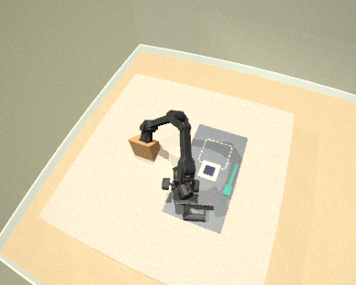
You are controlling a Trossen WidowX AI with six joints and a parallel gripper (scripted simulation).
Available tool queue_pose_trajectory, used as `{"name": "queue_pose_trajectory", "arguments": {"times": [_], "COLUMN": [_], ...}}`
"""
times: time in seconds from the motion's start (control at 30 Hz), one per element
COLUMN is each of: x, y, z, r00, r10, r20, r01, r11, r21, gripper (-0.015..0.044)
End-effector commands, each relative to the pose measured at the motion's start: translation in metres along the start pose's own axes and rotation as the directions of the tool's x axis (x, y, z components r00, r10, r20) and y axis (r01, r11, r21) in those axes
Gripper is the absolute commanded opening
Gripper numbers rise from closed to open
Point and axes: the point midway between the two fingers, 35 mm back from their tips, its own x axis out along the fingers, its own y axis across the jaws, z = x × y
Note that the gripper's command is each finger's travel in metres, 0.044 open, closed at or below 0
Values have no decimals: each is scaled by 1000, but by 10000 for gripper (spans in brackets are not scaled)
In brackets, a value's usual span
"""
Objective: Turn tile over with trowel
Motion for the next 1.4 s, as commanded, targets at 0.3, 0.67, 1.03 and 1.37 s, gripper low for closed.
{"name": "queue_pose_trajectory", "arguments": {"times": [0.3, 0.67, 1.03, 1.37], "x": [0, 0, -4, -11], "y": [0, 0, 1, 0], "z": [0, 0, 10, 24], "r00": [1000, 1000, 1000, 1000], "r10": [0, 0, 0, -1], "r20": [0, 0, 2, 5], "r01": [0, 0, 1, 3], "r11": [1000, 1000, 975, 845], "r21": [0, 0, -220, -535], "gripper": [0, 0, 100, 100]}}
